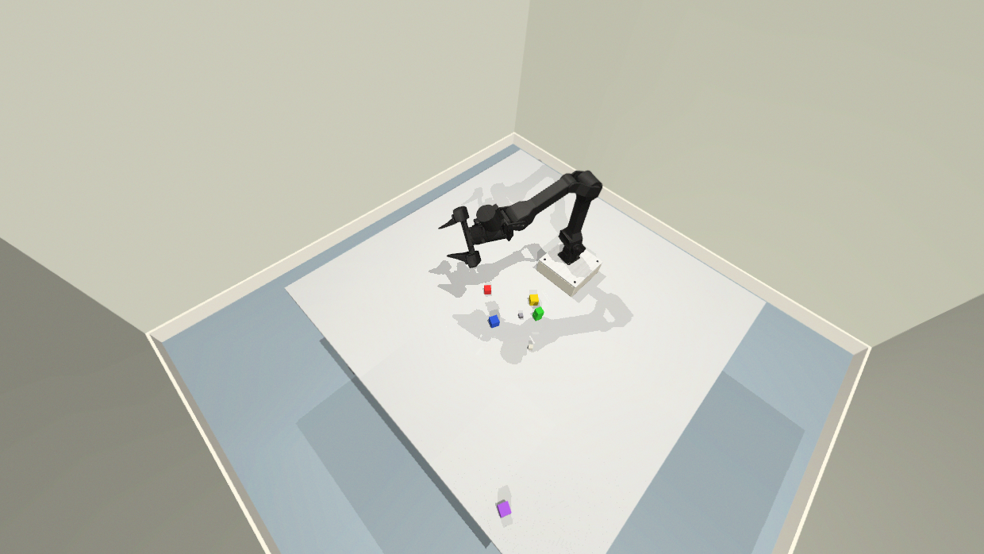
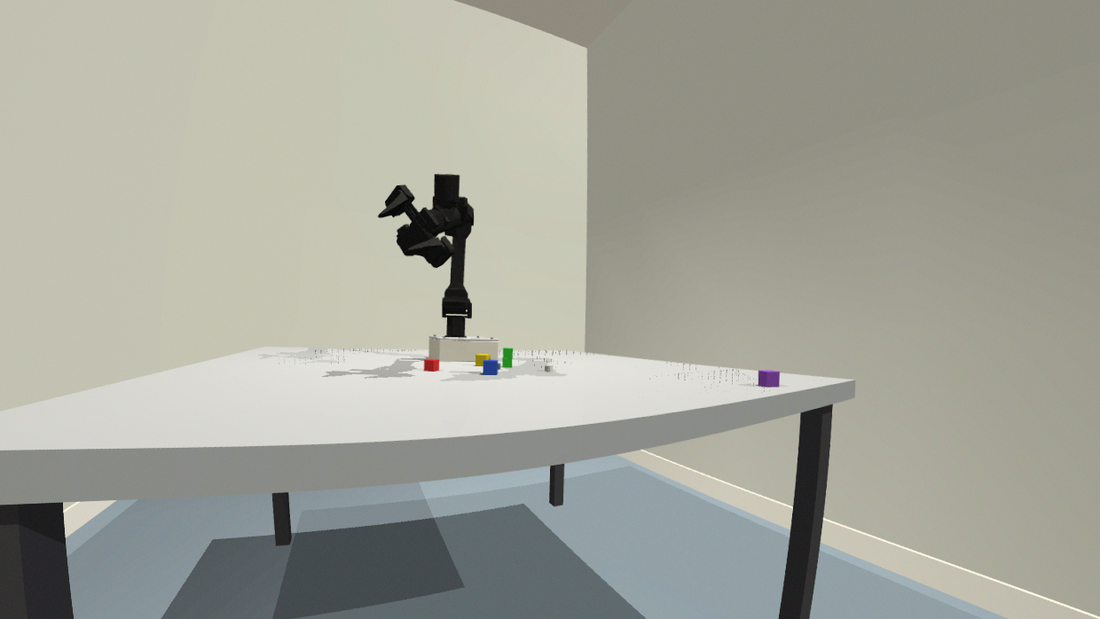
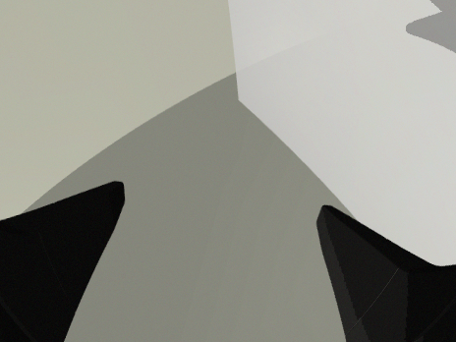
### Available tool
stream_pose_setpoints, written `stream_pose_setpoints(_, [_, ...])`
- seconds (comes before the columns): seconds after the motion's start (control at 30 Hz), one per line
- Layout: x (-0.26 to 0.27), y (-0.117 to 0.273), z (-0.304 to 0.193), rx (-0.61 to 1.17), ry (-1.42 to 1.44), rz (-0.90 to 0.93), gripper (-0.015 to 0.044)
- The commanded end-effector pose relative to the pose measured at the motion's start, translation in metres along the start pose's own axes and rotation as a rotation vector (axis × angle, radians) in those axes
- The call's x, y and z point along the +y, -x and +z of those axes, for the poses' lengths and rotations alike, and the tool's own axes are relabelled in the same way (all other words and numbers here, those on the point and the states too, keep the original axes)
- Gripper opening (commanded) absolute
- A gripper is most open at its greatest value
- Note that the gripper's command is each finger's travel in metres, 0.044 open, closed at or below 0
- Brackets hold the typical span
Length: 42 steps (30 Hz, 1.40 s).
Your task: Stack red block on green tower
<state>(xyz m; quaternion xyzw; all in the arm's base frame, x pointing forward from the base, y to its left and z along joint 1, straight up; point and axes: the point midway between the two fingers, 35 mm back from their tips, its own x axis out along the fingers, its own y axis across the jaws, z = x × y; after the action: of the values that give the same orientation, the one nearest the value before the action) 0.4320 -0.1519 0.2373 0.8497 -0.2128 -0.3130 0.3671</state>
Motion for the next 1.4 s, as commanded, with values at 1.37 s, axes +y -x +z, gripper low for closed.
stream_pose_setpoints(1.37, [-0.167,0.04,0.13,0.76,1.999,-1.207,0.044])
